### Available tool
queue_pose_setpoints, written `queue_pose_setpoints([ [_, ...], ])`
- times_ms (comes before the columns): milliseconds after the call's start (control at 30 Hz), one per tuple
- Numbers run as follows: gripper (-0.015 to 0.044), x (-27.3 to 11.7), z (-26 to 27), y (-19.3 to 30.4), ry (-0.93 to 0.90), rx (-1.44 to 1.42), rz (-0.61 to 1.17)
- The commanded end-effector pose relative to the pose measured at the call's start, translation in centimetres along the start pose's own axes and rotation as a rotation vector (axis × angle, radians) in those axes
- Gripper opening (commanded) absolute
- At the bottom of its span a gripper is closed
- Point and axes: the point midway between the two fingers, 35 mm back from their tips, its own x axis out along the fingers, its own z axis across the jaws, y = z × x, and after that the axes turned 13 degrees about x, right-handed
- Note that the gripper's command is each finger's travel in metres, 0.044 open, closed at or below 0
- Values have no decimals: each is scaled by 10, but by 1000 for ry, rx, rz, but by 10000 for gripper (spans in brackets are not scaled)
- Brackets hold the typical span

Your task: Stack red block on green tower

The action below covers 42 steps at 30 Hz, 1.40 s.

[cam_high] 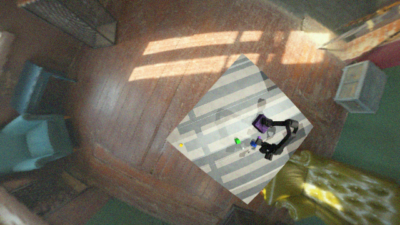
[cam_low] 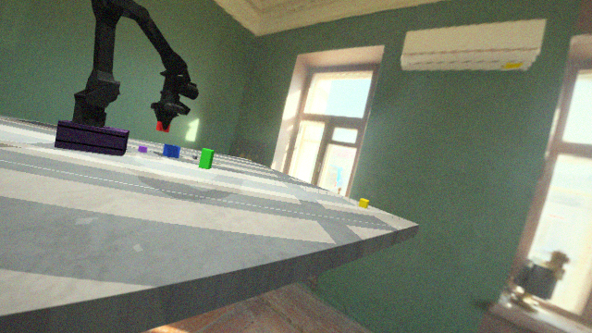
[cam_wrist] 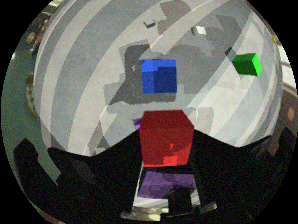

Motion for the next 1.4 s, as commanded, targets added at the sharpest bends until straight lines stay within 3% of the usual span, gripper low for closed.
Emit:
queue_pose_setpoints([
  [0,0,-20,0,-1,1,3,-8],
  [500,0,-23,-8,-13,6,24,-10],
  [1367,0,-28,-118,-114,24,38,-22],
])
